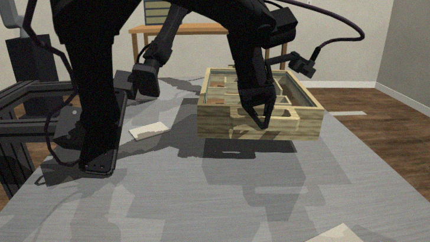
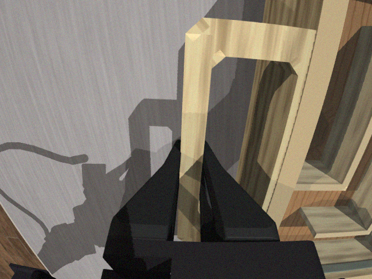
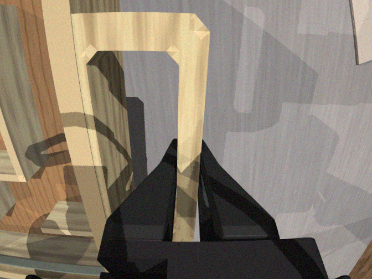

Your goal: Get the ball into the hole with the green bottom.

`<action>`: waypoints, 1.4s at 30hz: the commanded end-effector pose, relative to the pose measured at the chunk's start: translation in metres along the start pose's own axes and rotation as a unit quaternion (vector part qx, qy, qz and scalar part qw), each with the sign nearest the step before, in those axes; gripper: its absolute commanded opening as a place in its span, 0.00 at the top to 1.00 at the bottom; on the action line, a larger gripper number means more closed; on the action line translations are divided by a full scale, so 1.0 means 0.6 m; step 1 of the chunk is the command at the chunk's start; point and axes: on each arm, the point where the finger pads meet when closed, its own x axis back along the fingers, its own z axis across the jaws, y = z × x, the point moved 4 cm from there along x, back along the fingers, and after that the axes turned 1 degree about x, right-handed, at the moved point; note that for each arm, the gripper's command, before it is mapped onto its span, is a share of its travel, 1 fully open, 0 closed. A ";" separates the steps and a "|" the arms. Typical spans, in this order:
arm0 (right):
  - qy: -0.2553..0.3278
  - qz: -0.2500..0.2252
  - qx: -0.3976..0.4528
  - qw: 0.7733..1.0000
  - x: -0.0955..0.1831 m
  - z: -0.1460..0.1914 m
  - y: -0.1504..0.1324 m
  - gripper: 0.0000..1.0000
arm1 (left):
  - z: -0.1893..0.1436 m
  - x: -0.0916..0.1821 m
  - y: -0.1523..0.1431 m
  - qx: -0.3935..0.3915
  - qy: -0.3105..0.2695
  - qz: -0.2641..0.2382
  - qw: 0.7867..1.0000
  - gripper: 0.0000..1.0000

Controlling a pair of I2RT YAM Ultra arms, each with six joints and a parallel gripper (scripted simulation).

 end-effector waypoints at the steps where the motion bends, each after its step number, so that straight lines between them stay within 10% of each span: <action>1: 0.001 -0.067 -0.007 0.998 0.045 0.008 0.028 1.00 | -0.002 0.030 0.024 0.003 -0.021 -0.061 0.998 1.00; 42: -0.014 -0.055 0.000 0.998 0.051 0.012 0.032 1.00 | 0.001 0.027 0.022 0.005 -0.035 -0.060 0.998 1.00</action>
